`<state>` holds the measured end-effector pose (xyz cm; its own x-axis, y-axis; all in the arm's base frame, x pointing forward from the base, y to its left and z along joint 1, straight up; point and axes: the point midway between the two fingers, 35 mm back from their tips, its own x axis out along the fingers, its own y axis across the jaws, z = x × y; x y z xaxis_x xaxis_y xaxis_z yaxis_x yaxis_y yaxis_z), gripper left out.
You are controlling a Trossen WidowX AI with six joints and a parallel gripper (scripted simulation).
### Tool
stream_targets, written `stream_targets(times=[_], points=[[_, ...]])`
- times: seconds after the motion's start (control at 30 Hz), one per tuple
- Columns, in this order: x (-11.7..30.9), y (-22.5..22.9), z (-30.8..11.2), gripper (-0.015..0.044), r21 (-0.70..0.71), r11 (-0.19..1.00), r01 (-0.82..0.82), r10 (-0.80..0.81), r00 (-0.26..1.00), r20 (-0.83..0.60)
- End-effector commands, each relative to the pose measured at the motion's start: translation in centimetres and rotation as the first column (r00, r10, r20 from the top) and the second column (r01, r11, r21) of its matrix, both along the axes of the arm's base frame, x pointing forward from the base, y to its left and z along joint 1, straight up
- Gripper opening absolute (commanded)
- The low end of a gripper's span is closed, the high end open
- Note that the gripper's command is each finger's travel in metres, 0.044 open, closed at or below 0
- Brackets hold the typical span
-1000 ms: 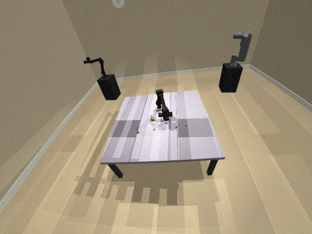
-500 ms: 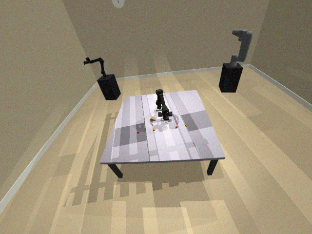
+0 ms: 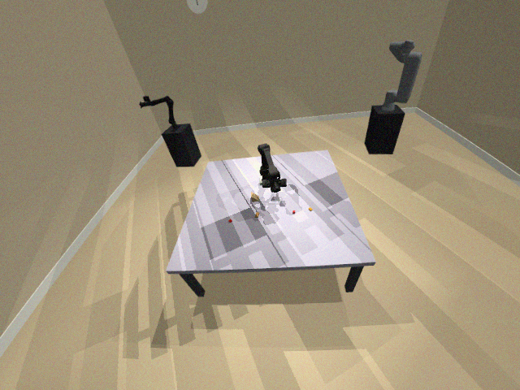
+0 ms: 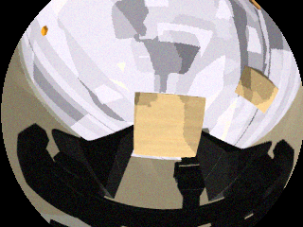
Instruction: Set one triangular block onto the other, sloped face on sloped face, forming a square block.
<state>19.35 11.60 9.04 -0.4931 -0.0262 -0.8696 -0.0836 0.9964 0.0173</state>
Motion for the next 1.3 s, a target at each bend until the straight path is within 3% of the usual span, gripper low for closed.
stream_targets(times=[0.0,0.5,0.87,1.27], points=[[-0.2,0.0,2.4,0.0000,0.018,1.000,0.013,-0.013,0.999,0.034],[-0.3,-0.1,2.3,0.0000,-0.001,1.000,0.022,-0.022,0.999,0.036],[-0.9,-0.1,2.3,0.0000,-0.156,0.947,0.279,-0.251,0.951,0.178],[-1.3,0.0,2.3,0.0000,-0.216,0.790,0.574,-0.478,0.797,0.369]])
